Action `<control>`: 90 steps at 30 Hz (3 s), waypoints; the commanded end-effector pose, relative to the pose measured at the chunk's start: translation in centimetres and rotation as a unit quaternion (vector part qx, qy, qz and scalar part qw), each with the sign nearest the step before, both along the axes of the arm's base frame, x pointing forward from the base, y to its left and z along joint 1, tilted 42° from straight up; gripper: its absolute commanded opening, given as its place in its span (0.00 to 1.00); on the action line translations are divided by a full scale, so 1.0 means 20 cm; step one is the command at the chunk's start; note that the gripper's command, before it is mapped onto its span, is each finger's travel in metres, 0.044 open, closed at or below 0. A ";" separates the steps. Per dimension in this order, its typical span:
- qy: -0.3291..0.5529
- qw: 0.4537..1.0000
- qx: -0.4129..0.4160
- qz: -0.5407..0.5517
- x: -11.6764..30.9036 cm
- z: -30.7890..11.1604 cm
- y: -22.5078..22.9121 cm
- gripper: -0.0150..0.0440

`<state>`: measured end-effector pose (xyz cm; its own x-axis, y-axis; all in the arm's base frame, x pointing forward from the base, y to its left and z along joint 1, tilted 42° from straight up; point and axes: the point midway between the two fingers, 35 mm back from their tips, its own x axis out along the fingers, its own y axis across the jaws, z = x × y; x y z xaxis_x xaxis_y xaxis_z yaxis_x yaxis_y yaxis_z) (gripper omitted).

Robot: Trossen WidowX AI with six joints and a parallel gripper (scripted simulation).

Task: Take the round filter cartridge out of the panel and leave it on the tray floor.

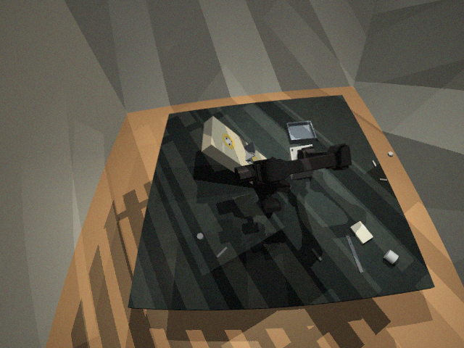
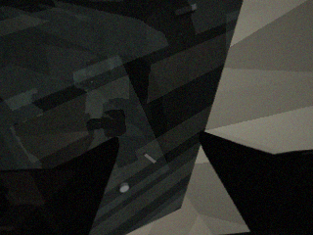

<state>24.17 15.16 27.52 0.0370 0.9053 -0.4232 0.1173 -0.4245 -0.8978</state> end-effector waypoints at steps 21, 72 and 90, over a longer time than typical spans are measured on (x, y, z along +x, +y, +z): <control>0.502 0.637 0.209 -0.546 0.35 -0.48 -1.03 0.45; 0.603 0.320 0.389 -0.619 0.39 -0.77 -1.42 0.45; 0.603 0.320 0.391 -0.618 0.44 -0.80 -1.39 0.45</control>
